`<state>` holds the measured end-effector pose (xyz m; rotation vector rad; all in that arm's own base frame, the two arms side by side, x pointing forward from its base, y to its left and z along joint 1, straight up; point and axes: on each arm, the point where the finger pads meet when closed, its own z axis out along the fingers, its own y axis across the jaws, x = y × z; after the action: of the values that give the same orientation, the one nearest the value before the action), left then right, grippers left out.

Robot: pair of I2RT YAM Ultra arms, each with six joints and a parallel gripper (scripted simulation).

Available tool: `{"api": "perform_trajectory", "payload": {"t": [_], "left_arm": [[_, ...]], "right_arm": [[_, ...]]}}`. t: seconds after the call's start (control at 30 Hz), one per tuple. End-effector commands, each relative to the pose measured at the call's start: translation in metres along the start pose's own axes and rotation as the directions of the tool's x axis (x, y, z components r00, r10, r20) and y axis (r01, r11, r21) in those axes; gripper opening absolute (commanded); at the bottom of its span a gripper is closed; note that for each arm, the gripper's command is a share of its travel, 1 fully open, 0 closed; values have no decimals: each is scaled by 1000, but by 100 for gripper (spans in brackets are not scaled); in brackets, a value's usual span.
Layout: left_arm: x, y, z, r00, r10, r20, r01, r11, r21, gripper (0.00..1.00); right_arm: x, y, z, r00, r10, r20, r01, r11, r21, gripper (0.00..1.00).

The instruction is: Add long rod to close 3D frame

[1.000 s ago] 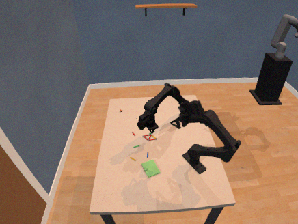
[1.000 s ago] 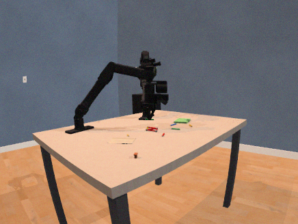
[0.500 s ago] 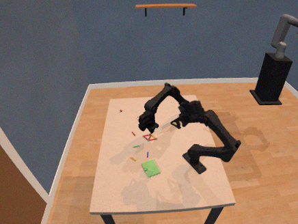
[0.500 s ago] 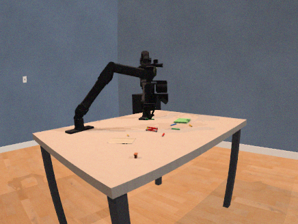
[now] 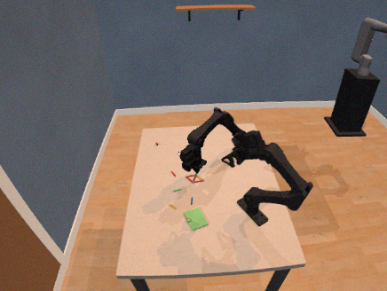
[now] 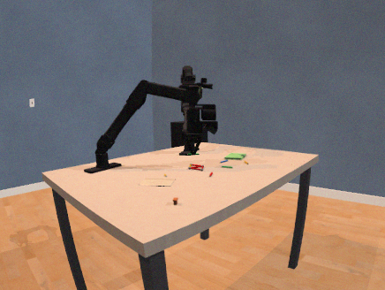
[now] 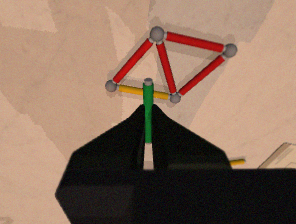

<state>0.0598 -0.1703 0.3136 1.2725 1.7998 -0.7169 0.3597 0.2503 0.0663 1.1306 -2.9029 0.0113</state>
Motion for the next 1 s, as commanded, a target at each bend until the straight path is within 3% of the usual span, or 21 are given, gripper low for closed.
{"api": "perform_trajectory", "payload": {"t": [0.0,0.57,0.97], "left_arm": [[-7,0,-1,1000,0,8,0,1000,0,100],[-7,0,-1,1000,0,8,0,1000,0,100],[-7,0,-1,1000,0,8,0,1000,0,100]], "right_arm": [[-6,-1,-10,996,-91,24,91,996,9,0],[-6,-4,-15,950,-312,30,312,950,17,0],[-7,-4,-15,949,-315,36,314,949,20,0]]}}
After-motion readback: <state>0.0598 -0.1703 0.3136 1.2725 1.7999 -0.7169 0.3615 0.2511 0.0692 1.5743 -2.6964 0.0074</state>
